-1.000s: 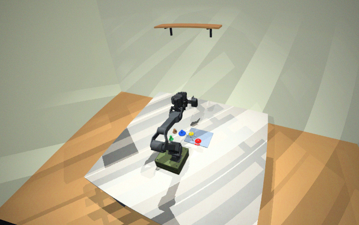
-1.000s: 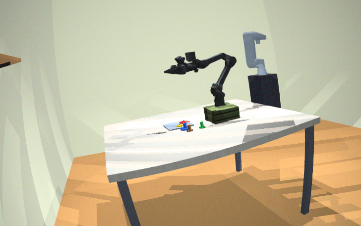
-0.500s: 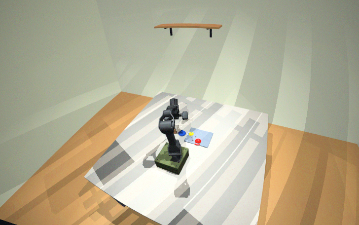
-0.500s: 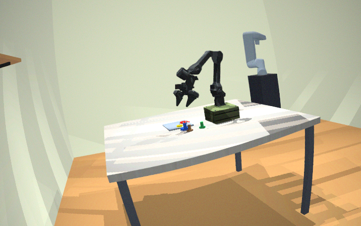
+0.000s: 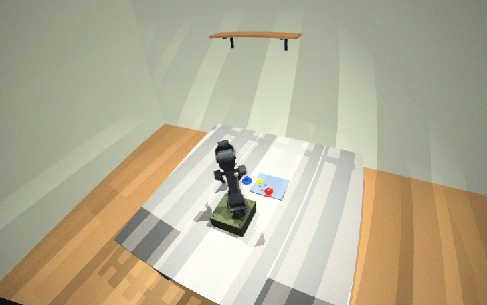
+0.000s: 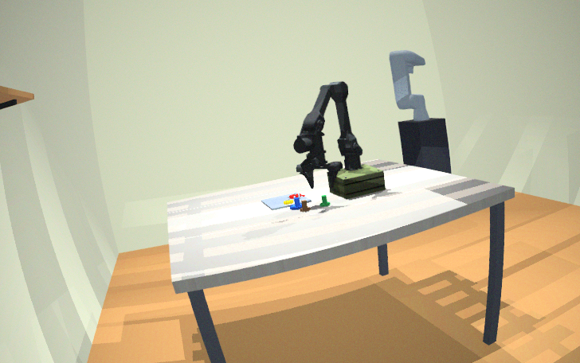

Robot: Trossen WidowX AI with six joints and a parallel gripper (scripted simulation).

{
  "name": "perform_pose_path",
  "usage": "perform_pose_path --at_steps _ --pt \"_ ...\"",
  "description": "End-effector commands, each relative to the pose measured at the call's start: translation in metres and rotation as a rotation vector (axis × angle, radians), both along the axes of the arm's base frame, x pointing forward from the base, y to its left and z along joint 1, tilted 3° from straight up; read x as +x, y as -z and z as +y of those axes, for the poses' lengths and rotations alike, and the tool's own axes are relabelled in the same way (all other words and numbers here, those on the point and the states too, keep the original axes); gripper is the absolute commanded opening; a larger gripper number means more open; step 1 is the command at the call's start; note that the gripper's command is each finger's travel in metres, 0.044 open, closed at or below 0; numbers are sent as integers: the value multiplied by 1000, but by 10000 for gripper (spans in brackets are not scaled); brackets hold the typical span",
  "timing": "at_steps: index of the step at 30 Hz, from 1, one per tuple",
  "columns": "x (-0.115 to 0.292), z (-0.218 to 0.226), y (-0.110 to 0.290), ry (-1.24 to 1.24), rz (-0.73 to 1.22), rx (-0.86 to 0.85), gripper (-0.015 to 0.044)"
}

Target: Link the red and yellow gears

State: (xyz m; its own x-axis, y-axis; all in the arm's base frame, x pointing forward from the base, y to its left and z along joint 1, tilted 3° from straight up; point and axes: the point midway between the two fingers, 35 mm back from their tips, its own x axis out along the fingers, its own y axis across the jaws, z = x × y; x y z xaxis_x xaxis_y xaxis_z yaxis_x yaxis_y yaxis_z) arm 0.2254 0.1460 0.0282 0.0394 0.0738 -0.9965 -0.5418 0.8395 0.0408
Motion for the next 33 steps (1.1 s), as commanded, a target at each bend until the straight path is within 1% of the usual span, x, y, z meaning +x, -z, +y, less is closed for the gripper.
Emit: perform_pose_path --at_steps 1,22,27,33 --pt "0 4 9 -3 9 0 440" --pt "0 7 40 -3 9 0 440" --pt "0 7 41 -3 9 0 440" --pt "0 7 41 -3 9 0 282"
